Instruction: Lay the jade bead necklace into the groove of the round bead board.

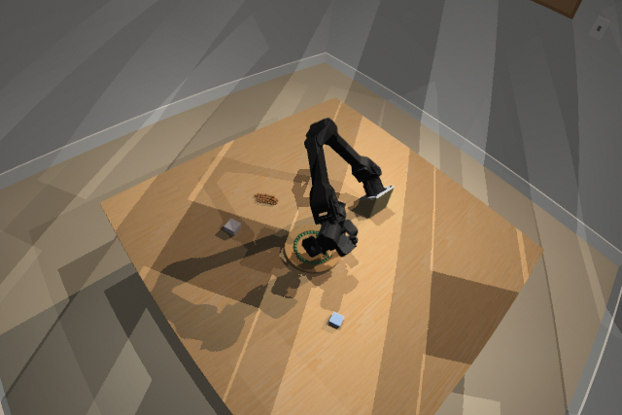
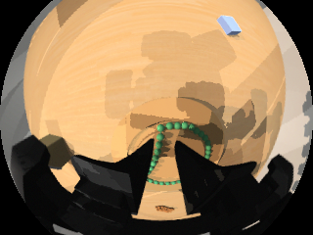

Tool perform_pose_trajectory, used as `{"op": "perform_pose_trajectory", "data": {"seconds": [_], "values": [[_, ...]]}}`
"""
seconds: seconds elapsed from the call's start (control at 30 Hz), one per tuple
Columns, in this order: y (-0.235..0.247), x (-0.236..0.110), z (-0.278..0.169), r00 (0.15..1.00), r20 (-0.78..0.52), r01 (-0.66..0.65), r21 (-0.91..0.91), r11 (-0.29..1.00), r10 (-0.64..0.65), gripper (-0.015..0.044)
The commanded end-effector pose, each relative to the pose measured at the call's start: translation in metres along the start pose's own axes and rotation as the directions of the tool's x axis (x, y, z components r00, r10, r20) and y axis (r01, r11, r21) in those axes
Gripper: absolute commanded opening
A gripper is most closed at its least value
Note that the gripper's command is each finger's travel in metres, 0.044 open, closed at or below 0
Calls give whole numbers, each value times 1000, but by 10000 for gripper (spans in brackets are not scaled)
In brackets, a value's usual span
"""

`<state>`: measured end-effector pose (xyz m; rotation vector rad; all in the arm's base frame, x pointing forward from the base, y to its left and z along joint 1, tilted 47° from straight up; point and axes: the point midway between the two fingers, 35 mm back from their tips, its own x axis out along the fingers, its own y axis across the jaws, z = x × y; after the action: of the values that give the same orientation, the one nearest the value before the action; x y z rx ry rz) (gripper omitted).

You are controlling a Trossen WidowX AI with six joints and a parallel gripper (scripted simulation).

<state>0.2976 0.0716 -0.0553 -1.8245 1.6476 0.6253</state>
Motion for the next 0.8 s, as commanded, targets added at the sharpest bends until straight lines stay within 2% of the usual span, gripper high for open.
{"op": "perform_pose_trajectory", "data": {"seconds": [0.0, 0.47, 0.63, 0.77], "values": [[3, 10, -1, 1000, -10, -3, -15, 1000, 3, 120], [4, 20, -2, 1000, -12, -5, -19, 1000, 5, 120], [3, 18, -1, 1000, -5, -5, -9, 1000, 5, 0], [3, 18, -1, 1000, -5, -5, -9, 1000, 5, 0]]}}
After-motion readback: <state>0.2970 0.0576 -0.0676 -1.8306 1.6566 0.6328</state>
